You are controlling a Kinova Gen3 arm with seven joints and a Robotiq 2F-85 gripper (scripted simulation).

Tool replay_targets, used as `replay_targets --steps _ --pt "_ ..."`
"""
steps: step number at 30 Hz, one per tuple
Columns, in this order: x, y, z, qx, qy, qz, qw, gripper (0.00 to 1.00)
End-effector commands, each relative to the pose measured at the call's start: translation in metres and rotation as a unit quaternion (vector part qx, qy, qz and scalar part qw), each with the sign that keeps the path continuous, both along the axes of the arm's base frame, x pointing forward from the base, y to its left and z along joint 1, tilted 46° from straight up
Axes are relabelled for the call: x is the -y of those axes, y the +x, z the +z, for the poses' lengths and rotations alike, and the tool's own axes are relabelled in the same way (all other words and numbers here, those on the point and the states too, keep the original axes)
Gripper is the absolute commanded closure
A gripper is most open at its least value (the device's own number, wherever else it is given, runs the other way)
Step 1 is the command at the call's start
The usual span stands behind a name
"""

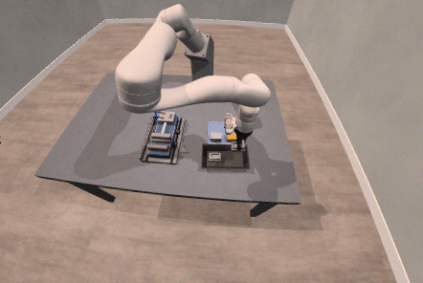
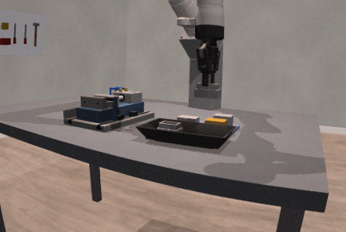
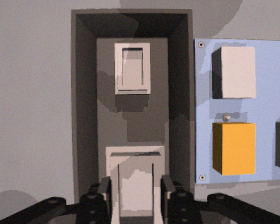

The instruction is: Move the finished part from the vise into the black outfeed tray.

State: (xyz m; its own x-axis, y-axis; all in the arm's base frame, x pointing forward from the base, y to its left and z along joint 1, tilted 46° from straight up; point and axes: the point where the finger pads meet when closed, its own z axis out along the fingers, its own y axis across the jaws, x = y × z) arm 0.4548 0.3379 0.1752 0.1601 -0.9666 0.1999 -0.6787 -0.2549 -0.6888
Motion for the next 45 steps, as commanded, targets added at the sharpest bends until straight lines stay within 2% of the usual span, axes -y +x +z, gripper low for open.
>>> replay_targets --steps 1,26,45 --pt "-0.001 0.000 0.001 0.001 0.000 0.001 1.000 1.00" --pt "-0.001 0.001 0.000 0.001 0.000 0.001 1.000 1.00" --pt "0.000 0.012 -0.011 0.000 0.000 0.001 1.000 1.00"
